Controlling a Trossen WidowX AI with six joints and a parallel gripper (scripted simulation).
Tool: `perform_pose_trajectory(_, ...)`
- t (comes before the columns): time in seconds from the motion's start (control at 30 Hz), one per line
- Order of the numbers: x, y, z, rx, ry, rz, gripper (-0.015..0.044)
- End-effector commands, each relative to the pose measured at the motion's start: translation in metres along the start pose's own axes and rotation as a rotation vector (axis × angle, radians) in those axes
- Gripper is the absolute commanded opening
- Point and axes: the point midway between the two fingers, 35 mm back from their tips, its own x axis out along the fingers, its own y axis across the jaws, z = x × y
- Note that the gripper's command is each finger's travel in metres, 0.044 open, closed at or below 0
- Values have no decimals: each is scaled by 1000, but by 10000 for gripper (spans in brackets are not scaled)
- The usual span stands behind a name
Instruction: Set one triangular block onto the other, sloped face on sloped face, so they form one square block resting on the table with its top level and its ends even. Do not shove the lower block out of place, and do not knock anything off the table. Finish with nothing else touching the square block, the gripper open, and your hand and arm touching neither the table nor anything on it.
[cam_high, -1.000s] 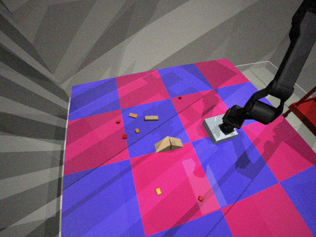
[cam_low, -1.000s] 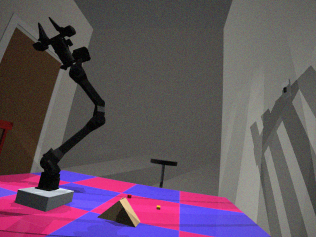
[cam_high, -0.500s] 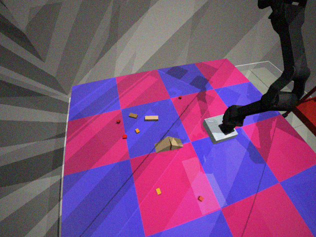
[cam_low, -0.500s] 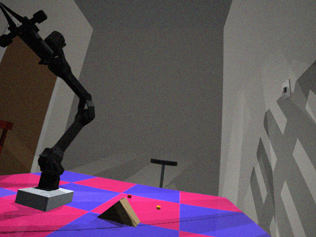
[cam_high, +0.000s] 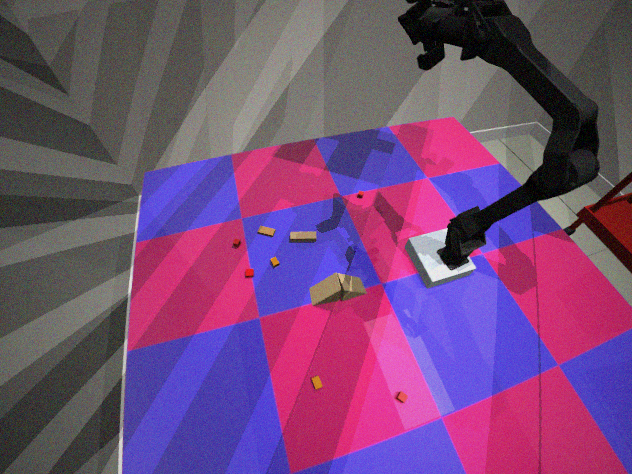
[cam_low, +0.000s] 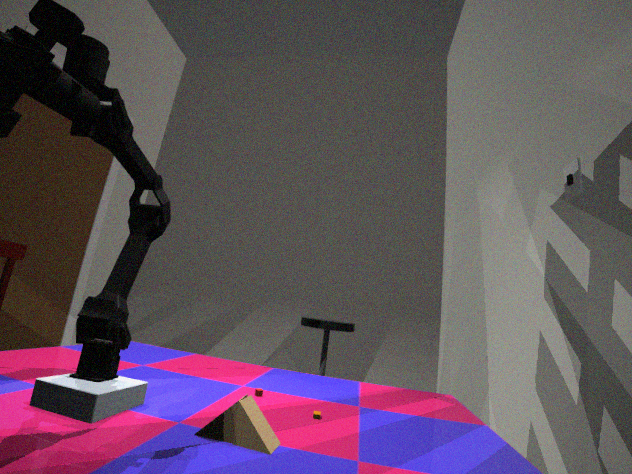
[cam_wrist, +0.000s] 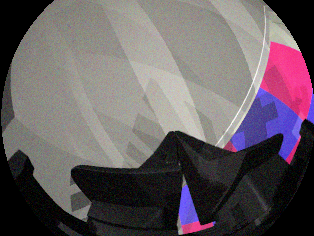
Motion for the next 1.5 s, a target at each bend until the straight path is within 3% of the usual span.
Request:
perform_pose_trajectory(0.0,16,-11,-62,18,160,-75,0)
perform_pose_trajectory(0.37,12,-55,-248,-68,608,-316,0)
perform_pose_trajectory(0.8,-94,-138,-421,-350,996,-664,0)
perform_pose_trajectory(1.1,-198,-215,-479,-665,1119,-921,0)
perform_pose_trajectory(1.47,-200,-224,-483,-676,1120,-928,0)
